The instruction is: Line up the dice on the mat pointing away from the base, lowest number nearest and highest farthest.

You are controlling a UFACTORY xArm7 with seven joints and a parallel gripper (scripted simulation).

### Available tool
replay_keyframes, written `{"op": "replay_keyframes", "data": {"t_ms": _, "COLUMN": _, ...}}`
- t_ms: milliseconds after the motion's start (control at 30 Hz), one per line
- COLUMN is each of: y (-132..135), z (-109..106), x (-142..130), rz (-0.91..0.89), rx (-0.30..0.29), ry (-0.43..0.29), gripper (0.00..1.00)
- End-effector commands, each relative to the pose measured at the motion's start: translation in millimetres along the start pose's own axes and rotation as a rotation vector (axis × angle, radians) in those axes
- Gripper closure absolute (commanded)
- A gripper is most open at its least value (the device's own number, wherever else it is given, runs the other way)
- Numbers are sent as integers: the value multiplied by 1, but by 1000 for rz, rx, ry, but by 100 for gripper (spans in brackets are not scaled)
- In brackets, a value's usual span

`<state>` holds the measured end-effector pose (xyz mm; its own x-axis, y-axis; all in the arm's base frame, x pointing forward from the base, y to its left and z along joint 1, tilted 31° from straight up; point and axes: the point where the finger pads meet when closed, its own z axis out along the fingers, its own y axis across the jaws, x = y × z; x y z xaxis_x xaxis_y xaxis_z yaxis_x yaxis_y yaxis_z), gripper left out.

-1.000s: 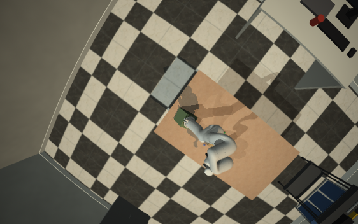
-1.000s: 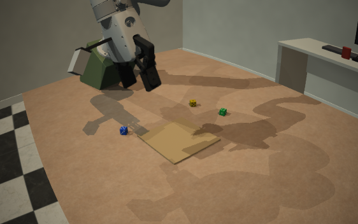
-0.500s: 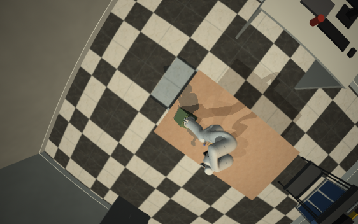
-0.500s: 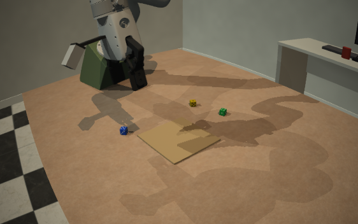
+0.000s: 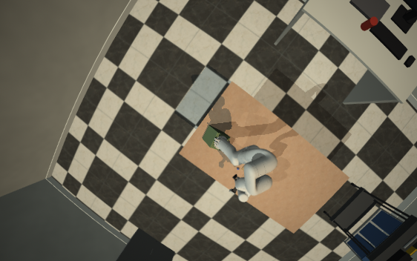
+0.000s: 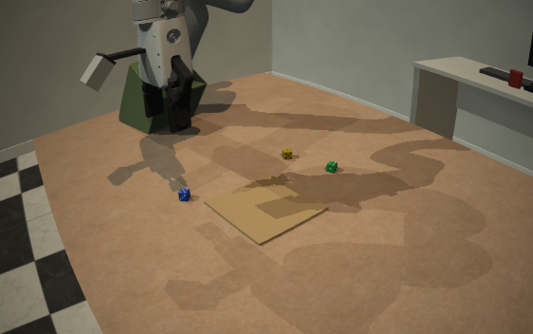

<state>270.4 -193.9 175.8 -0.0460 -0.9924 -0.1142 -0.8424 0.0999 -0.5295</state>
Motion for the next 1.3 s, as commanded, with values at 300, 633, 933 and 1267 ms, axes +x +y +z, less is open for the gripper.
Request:
{"op": "replay_keyframes", "data": {"t_ms": 300, "y": 8, "z": -3, "x": 4, "rz": 2, "rx": -23, "ry": 29, "gripper": 0}}
{"op": "replay_keyframes", "data": {"t_ms": 633, "y": 8, "z": -3, "x": 4, "rz": 2, "rx": -23, "ry": 29, "gripper": 0}}
{"op": "replay_keyframes", "data": {"t_ms": 933, "y": 8, "z": 10, "x": 4, "rz": 2, "rx": -22, "ry": 28, "gripper": 0}}
{"op": "replay_keyframes", "data": {"t_ms": 1267, "y": 10, "z": 75, "x": 4, "rz": 2, "rx": -22, "ry": 28, "gripper": 0}}
